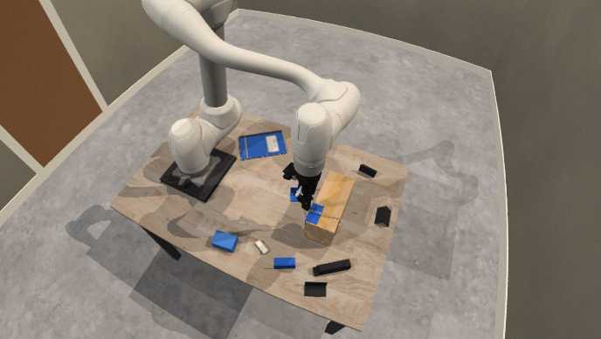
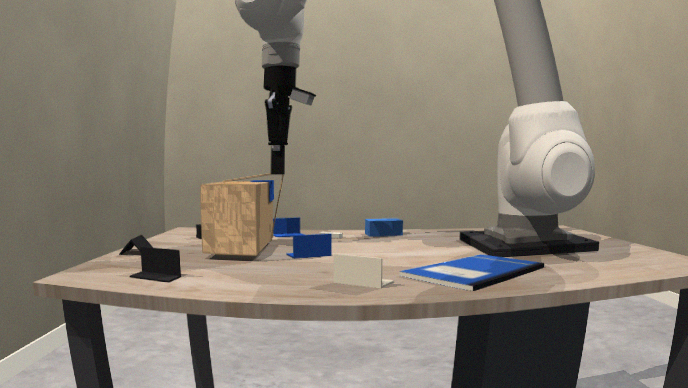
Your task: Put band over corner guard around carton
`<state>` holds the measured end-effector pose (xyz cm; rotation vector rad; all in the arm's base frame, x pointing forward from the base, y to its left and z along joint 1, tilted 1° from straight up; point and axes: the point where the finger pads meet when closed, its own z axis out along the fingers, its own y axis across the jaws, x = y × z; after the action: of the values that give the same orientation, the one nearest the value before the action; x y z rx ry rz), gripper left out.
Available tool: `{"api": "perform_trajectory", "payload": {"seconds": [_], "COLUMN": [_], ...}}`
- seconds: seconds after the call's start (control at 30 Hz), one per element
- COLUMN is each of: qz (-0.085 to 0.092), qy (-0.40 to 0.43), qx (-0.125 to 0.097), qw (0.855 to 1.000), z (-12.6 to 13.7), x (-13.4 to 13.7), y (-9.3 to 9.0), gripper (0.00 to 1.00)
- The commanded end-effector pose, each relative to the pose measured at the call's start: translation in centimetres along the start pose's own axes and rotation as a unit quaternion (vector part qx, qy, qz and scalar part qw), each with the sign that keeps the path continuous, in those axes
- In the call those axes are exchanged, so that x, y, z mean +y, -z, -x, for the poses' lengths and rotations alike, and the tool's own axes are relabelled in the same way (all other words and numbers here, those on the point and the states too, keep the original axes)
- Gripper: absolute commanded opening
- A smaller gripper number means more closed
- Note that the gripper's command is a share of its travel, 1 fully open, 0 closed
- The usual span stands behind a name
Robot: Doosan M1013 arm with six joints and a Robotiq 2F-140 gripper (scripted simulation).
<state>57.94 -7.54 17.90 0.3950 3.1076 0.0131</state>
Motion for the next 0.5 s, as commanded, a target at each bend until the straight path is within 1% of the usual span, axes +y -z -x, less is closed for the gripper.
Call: {"api": "perform_trajectory", "payload": {"seconds": [0.0,0.47], "qz": [0.0,0.0], "qy": [0.0,0.0], "qx": [0.0,0.0], "qw": [1.0,1.0], "z": [0.03,0.32], "x": [0.01,0.08], "y": [0.06,0.06], "gripper": [0.1,0.1]}}
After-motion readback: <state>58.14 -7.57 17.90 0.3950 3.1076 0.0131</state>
